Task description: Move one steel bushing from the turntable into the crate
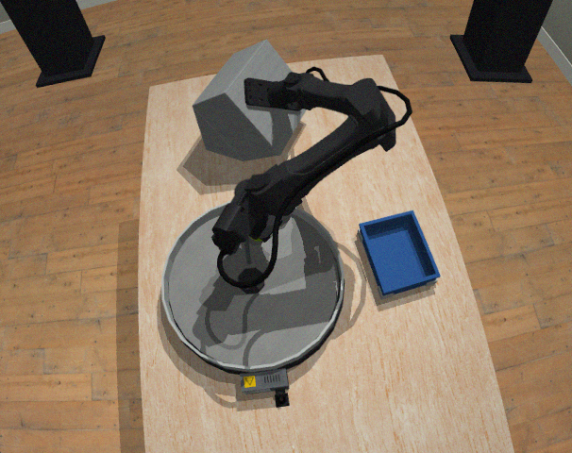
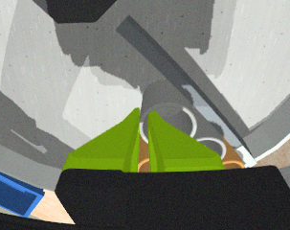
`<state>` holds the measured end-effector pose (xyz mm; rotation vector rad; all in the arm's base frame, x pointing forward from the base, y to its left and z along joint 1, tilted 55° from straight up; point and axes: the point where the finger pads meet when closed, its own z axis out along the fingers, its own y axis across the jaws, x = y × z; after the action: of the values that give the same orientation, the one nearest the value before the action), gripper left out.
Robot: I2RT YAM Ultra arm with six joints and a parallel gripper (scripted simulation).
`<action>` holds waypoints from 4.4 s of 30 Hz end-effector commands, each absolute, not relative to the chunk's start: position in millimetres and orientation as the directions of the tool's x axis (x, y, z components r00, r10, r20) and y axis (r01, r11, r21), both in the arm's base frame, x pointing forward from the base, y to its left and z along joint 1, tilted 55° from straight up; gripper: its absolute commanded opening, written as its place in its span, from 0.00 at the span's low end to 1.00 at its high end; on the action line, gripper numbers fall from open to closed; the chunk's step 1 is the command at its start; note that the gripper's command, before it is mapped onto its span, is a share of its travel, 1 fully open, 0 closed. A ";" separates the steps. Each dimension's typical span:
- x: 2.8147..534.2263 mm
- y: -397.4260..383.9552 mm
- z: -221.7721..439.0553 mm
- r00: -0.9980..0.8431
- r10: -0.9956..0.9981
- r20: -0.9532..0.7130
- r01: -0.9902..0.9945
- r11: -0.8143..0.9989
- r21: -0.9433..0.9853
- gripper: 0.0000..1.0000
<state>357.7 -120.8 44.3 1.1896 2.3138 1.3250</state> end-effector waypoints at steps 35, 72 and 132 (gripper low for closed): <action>343.3 -150.0 67.1 -0.639 0.753 0.155 0.530 0.286 0.798 0.00; 318.3 -175.0 86.2 -0.636 0.751 0.175 0.542 0.273 0.795 0.00; 361.0 13.5 312.8 -0.642 0.743 0.189 0.547 0.271 0.792 0.00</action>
<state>355.7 17.7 310.9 1.0296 2.3322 1.3441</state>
